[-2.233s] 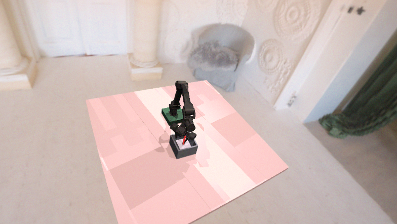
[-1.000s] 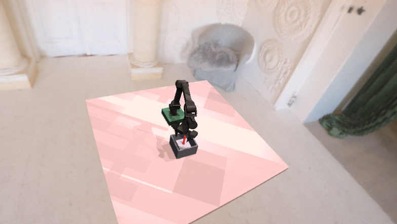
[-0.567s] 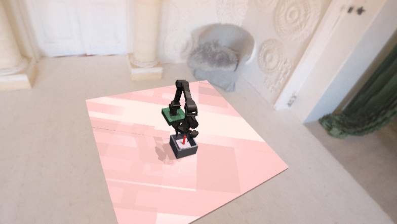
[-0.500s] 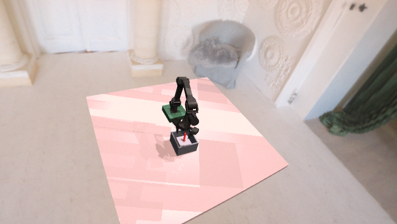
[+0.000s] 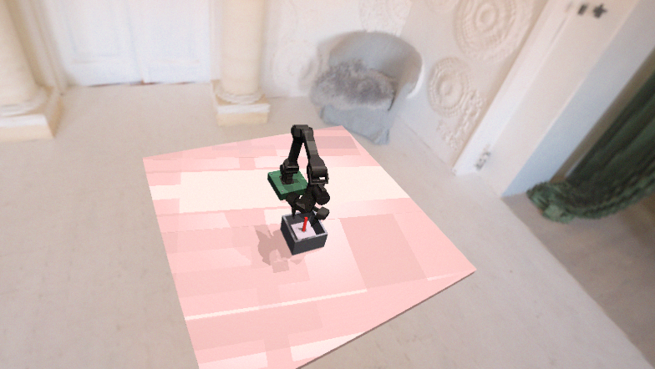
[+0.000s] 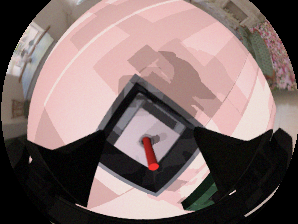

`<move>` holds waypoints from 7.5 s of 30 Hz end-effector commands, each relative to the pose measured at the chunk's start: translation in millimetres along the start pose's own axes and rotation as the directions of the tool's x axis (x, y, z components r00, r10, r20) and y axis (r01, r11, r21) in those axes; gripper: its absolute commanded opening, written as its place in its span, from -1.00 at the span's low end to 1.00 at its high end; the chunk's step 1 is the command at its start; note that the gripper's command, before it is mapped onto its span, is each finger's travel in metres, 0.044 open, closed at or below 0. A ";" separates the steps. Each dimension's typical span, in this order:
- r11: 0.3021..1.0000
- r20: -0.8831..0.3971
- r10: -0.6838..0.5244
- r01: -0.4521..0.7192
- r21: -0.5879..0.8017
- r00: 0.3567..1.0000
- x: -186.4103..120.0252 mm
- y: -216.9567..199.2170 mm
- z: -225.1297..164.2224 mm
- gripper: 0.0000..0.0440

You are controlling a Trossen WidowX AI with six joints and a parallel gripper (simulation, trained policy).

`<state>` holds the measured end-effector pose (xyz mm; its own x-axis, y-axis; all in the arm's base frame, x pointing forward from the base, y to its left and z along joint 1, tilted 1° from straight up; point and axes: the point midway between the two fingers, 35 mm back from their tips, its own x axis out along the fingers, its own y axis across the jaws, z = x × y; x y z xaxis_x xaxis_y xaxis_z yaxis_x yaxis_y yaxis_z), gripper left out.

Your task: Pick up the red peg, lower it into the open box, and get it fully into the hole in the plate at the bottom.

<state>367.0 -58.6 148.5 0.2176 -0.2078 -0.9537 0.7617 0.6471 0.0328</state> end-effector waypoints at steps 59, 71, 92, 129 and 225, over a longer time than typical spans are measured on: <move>0.999 -0.006 -0.018 0.018 -0.037 1.000 -2.4 3.0 -13.8 1.00; 0.999 -0.006 -0.019 0.019 -0.049 1.000 -3.0 3.7 -15.9 1.00; 0.997 -0.006 -0.021 0.021 -0.069 1.000 -4.2 4.5 -19.1 1.00; 0.995 -0.007 -0.025 0.024 -0.100 1.000 -6.6 5.2 -23.9 1.00; 0.997 0.021 -0.010 0.008 0.081 1.000 46.2 5.1 50.4 1.00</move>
<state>407.5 -97.6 122.1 0.2170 -0.2351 -0.9474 0.8002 0.5987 0.0348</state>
